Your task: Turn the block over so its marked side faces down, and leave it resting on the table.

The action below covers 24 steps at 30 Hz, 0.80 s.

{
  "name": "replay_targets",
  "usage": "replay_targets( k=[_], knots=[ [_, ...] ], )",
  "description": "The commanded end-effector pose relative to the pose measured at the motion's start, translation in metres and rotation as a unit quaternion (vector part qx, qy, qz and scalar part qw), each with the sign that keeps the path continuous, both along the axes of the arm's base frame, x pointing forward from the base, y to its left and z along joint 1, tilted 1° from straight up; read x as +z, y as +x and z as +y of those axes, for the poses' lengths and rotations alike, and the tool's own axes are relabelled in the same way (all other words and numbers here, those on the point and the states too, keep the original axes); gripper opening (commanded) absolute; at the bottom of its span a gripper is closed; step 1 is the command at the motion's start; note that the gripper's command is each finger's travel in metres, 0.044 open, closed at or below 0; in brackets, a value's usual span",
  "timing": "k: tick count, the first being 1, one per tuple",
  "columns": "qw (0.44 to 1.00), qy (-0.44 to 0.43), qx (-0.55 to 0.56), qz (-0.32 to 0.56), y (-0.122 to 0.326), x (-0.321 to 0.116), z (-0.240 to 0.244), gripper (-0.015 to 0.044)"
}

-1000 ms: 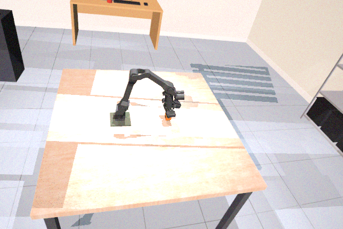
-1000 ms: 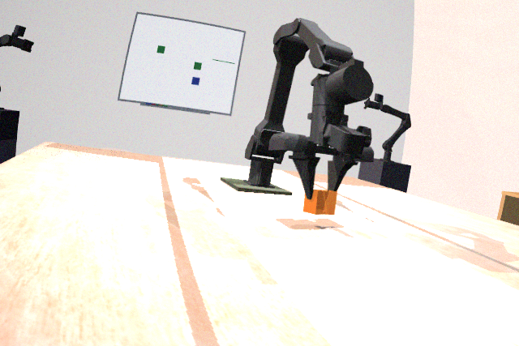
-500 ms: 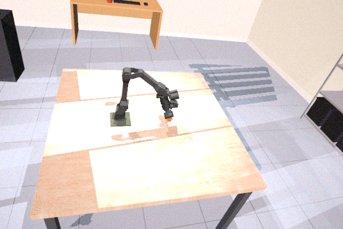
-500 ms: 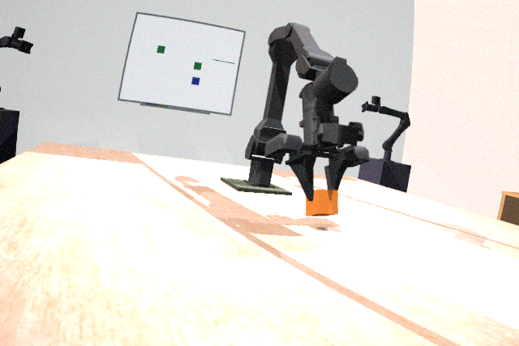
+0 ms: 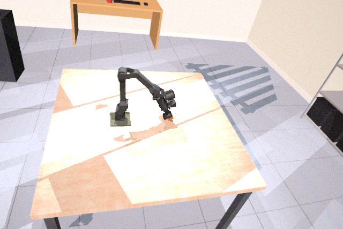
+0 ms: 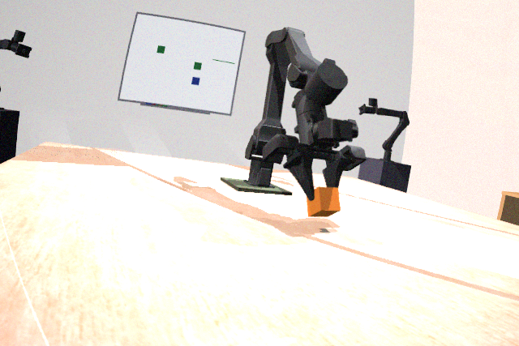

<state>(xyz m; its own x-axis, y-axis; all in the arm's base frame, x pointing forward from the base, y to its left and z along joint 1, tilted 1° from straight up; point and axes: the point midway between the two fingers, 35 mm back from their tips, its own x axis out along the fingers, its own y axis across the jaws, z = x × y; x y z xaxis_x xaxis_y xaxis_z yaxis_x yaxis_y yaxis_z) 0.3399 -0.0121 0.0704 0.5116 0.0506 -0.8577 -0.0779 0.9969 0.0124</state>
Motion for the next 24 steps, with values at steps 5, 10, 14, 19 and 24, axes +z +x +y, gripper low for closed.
replay_targets(
  k=[5,10,14,19,24],
  knots=[
    [0.998,0.006,-0.001,-0.058,0.008,-0.012,0.0,0.0],
    [0.995,0.01,-0.002,-0.098,0.011,-0.02,-0.001,0.0],
    [0.991,0.012,-0.002,-0.13,0.011,-0.025,-0.001,0.0],
    [0.985,0.015,-0.003,-0.17,0.009,-0.028,-0.001,0.0],
    [0.978,0.018,-0.002,-0.21,0.005,-0.029,0.0,0.0]
  ],
)
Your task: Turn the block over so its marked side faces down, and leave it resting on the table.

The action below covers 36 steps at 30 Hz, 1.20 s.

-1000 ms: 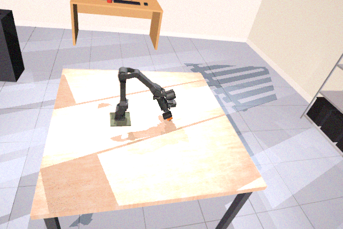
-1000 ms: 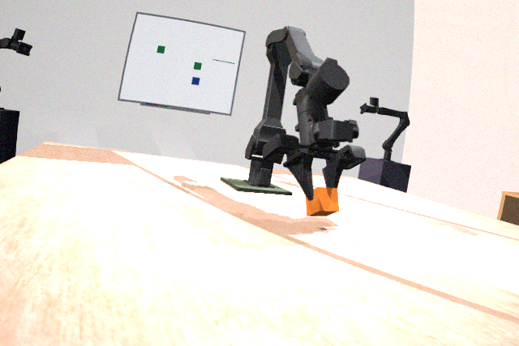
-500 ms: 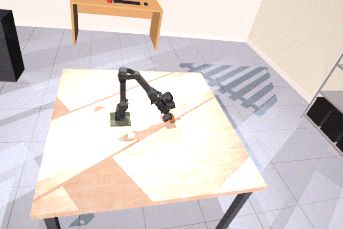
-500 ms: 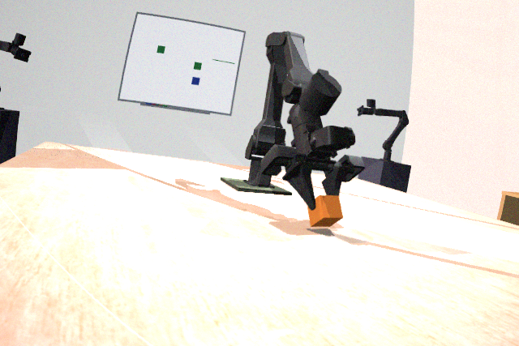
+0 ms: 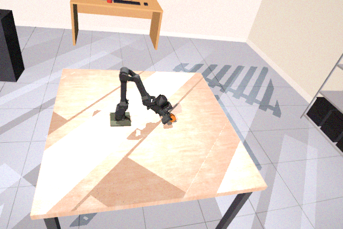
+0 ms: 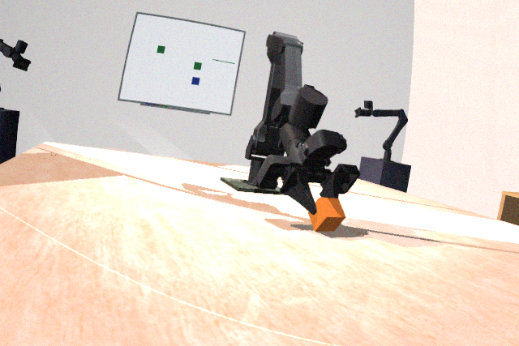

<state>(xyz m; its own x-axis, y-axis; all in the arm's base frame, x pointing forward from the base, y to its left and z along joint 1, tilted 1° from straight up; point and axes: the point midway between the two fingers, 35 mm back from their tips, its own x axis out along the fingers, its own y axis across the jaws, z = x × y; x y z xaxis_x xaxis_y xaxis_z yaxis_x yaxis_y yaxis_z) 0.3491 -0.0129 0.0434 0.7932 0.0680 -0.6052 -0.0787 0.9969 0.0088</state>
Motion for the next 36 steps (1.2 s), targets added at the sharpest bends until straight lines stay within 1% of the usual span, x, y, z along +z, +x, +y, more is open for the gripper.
replay_targets(
  k=[1,6,27,36],
  knots=[
    [1.0,0.006,0.0,-0.029,-0.0057,-0.0023,0.0009,0.0],
    [0.998,0.007,0.001,-0.064,-0.0121,-0.0009,0.0016,0.0],
    [0.997,0.008,0.001,-0.077,-0.0128,0.002,0.0015,0.0],
    [0.997,0.008,0.001,-0.077,-0.0128,0.002,0.0015,0.0236]
  ],
)
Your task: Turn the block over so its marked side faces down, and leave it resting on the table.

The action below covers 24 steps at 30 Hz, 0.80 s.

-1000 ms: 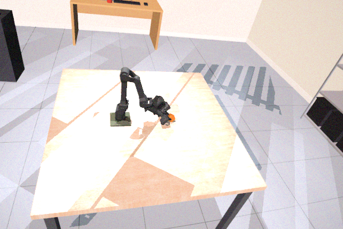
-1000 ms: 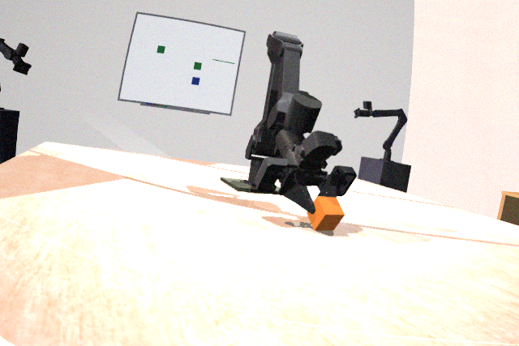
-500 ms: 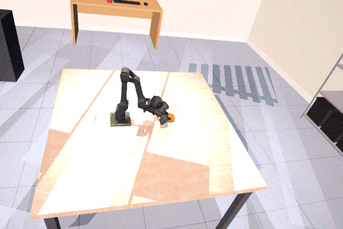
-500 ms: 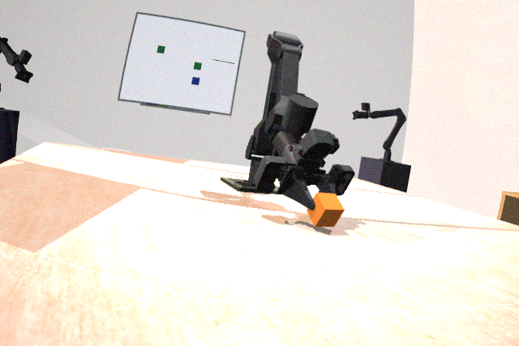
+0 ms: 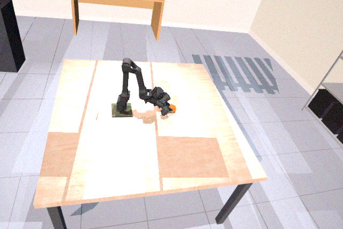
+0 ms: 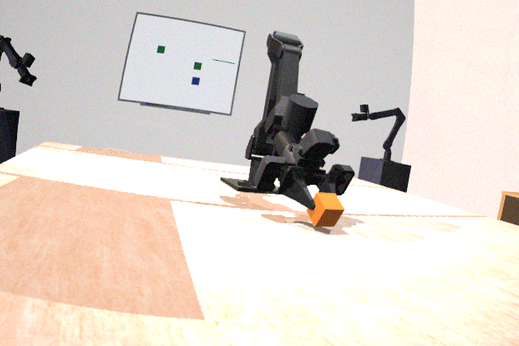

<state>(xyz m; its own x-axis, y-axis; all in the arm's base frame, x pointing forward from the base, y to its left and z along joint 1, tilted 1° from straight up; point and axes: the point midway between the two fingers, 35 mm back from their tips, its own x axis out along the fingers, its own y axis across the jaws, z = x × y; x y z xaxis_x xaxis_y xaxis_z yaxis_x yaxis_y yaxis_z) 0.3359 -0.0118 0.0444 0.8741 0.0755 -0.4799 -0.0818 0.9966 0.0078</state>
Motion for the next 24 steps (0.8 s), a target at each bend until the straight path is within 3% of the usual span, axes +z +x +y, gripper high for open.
replay_targets(
  k=[1,8,24],
  knots=[
    [1.0,0.003,0.0,-0.003,0.0005,0.001,0.0004,0.0263],
    [1.0,0.003,0.0,-0.003,0.0005,0.001,0.0004,0.044],
    [1.0,0.003,0.0,-0.003,0.0005,0.001,0.0004,0.044]
  ],
)
